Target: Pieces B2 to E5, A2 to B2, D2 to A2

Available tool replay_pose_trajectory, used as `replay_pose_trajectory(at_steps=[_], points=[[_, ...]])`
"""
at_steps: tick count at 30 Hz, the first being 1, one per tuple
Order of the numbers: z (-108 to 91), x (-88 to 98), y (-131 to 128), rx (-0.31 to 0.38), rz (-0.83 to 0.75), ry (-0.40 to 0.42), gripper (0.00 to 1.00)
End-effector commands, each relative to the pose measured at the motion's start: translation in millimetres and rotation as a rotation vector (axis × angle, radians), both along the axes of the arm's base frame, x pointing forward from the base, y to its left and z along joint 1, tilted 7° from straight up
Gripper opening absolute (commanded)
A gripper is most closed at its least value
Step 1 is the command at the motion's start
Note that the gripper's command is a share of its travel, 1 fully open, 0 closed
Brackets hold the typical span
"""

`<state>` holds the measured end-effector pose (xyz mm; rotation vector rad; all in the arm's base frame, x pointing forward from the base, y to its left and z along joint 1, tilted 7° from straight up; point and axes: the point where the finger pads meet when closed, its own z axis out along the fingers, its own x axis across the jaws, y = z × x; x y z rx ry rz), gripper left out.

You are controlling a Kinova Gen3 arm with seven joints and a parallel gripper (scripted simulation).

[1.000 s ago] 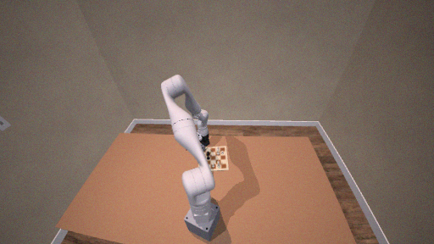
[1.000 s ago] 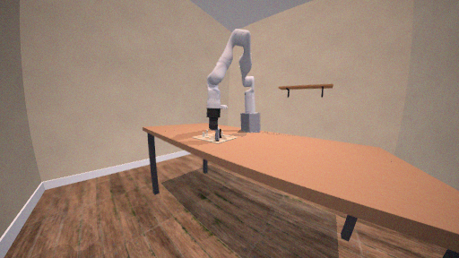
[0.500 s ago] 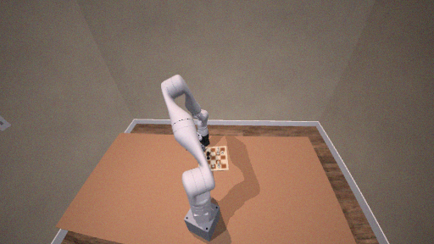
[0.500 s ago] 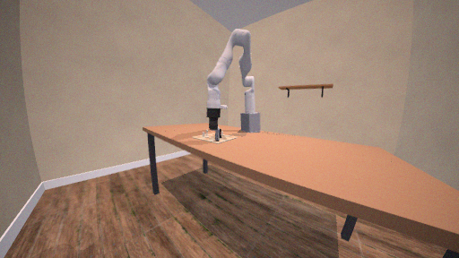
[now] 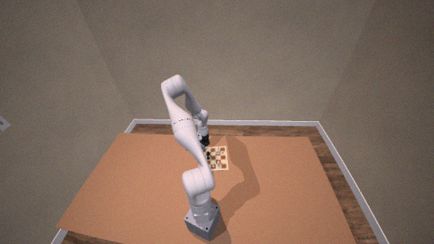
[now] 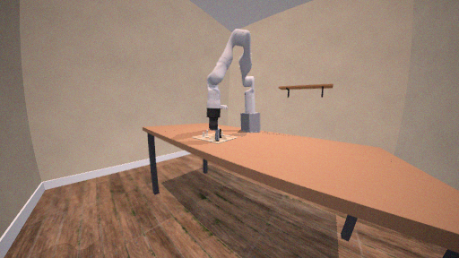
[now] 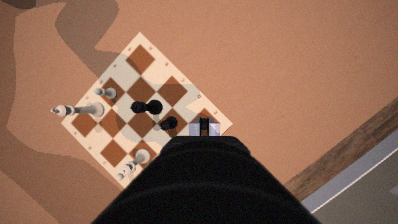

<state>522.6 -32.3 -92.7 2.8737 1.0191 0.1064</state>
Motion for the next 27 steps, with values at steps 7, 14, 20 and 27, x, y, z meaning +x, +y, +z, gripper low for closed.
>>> replay_pose_trajectory(at_steps=[7,14,20,27], points=[[1.0,0.8,0.1,0.0,0.0,-0.002,0.54],[1.0,0.8,0.1,0.0,0.0,-0.002,0.68],[1.8,0.7,0.1,0.0,0.0,-0.002,0.68],[12.1,-0.3,0.8,0.0,0.0,-0.002,0.68]])
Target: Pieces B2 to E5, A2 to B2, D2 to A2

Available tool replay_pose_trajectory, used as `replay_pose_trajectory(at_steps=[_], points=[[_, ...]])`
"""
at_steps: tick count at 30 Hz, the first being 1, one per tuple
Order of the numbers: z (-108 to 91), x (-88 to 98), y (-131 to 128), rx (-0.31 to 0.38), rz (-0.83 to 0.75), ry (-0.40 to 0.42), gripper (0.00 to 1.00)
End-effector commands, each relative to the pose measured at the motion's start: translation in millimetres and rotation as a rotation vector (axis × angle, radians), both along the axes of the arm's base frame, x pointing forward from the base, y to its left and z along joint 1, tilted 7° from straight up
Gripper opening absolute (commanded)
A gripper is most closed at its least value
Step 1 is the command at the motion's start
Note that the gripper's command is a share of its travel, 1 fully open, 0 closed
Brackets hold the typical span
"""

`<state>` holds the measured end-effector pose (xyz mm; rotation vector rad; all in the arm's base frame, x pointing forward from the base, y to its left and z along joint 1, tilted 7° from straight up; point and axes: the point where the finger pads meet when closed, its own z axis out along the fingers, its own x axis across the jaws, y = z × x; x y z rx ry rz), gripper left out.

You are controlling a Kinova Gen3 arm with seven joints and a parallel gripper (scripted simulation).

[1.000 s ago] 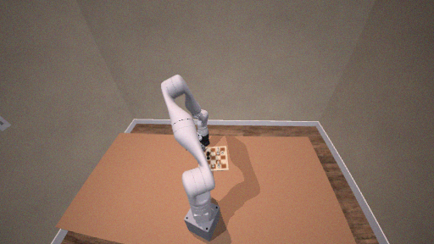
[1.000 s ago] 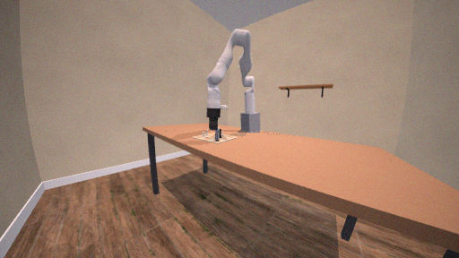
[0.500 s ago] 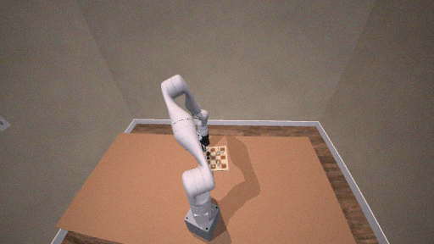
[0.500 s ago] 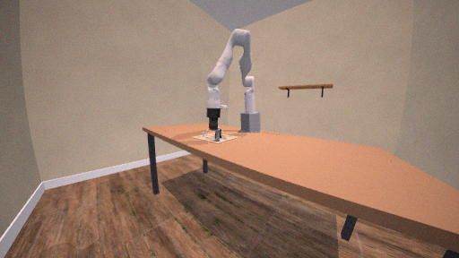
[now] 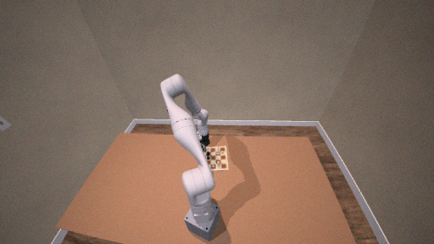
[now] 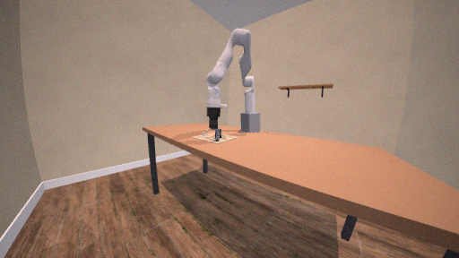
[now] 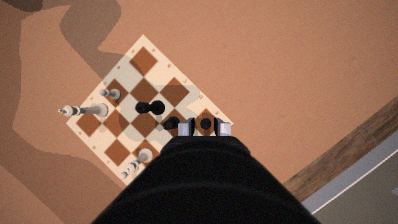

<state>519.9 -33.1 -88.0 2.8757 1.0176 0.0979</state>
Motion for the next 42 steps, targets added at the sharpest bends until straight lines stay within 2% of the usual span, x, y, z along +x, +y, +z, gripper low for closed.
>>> replay_pose_trajectory(at_steps=[1,11,13,19,24,25,42], points=[[11.2,2.0,1.7,0.001,0.002,-0.008,0.68],[63.5,-3.1,5.0,0.001,0.002,-0.008,0.68],[63.5,-3.1,5.0,0.001,0.002,-0.008,0.68],[82.7,-5.0,6.2,0.001,0.002,-0.008,0.68],[85.6,-5.3,6.4,0.001,0.002,-0.008,0.68],[85.6,-5.3,6.4,0.001,0.002,-0.008,1.0],[85.6,-5.3,6.4,0.001,0.002,-0.008,1.0]])
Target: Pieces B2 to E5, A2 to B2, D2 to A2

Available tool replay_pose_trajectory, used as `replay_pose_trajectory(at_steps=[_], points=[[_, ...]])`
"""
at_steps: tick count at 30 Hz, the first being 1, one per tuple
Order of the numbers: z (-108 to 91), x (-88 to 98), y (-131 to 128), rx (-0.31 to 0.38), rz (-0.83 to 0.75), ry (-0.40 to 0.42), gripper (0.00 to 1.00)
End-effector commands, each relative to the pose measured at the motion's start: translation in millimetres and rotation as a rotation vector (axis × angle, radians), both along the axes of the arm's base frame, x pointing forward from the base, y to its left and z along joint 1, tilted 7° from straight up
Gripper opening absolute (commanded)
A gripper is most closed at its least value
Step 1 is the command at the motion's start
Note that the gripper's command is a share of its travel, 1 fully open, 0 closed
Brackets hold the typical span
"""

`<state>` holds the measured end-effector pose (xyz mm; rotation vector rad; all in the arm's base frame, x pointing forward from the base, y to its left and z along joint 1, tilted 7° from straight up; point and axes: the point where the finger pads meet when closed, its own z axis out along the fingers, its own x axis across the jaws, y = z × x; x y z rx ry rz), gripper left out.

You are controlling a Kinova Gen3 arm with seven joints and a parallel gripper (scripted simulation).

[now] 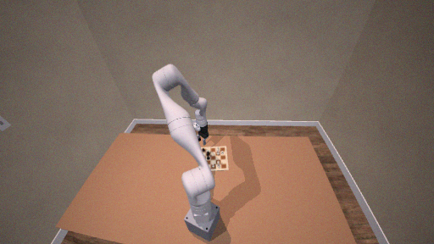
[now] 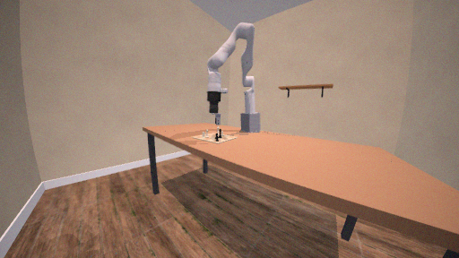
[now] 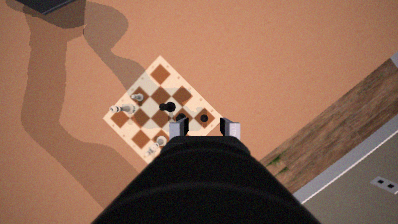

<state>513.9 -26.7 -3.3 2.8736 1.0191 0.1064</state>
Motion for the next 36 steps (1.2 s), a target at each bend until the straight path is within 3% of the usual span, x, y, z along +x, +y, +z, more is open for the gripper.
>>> replay_pose_trajectory(at_steps=[1,22,36], points=[[0.9,0.7,0.1,0.0,0.0,-0.002,1.0],[-0.4,-8.9,-7.1,-0.009,0.064,0.011,1.0],[-4.0,-46.5,-33.0,-0.037,0.338,0.062,1.0]])
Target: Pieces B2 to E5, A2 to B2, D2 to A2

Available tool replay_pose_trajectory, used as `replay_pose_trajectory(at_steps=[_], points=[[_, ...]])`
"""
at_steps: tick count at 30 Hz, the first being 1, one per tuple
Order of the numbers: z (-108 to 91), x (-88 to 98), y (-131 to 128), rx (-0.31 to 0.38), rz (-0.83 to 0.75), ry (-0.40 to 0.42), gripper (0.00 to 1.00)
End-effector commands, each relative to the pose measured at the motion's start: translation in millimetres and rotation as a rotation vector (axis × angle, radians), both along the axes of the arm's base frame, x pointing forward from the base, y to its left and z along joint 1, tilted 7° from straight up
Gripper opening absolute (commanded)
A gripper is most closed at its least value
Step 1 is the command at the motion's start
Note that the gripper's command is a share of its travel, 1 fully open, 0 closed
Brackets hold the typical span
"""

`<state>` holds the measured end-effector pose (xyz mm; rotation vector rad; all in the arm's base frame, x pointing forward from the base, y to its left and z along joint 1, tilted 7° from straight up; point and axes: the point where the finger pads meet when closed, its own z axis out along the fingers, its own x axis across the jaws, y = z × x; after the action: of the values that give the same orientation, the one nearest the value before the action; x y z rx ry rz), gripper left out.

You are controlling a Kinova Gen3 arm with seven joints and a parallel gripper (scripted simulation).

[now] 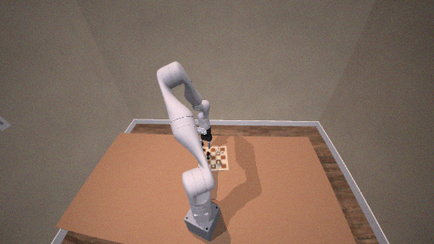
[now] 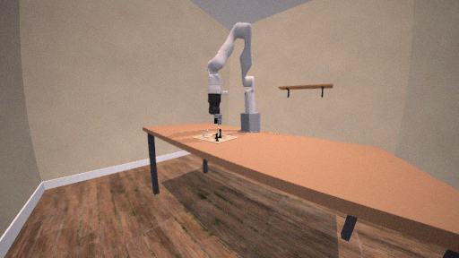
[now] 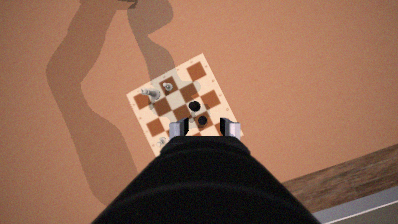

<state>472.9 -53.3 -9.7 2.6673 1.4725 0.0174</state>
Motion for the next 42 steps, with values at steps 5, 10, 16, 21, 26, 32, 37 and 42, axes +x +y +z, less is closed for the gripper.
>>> replay_pose_trajectory(at_steps=[5,10,16,21,26,32,37,42], points=[[1.8,-16.6,-13.7,-0.003,0.104,0.016,1.0],[1.4,-36.3,-25.9,-0.013,0.277,0.042,1.0],[2.1,-59.6,-39.9,-0.022,0.515,0.071,1.0],[3.0,-70.3,-46.2,-0.027,0.642,0.083,1.0],[5.1,-85.9,-55.3,-0.035,0.861,0.099,1.0],[8.5,-100.2,-63.3,-0.048,1.122,0.109,1.0],[10.4,-105.5,-66.1,-0.056,1.246,0.111,1.0],[13.8,-112.0,-69.0,-0.073,1.436,0.112,1.0]])
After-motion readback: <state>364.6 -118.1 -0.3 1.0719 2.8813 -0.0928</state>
